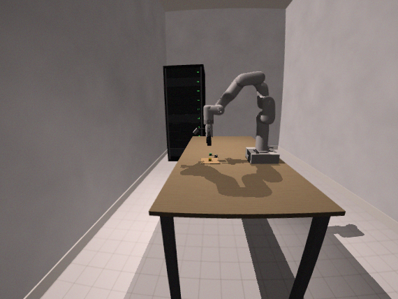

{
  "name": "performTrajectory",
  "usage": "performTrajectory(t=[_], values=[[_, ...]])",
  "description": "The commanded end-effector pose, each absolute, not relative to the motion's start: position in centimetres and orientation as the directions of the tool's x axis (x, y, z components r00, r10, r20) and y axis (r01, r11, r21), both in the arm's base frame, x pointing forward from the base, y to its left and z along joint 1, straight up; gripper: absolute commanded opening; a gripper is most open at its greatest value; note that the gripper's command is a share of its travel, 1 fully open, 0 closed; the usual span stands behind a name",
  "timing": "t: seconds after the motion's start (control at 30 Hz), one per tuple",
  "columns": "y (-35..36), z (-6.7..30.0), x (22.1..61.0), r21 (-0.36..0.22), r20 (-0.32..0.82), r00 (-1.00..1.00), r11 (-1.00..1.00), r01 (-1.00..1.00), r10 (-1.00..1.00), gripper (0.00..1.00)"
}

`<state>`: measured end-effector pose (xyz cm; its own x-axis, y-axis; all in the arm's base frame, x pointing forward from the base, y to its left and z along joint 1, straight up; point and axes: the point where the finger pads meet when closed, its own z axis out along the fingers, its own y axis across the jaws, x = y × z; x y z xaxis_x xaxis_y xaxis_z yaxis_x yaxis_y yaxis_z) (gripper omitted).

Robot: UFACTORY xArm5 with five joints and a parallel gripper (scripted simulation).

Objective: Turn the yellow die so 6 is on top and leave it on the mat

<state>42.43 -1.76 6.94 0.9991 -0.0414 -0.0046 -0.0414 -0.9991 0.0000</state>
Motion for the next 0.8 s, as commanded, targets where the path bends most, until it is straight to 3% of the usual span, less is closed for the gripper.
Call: performTrajectory(t=[0.0, 0.77], values=[[-1.8, 7.5, 42.6, 0.0, 0.0, 0.999, -0.999, -0.041, -0.041, 1.0], [-1.8, 12.2, 42.6, 0.0, -0.001, 0.999, -0.999, -0.041, -0.041, 1.0]])
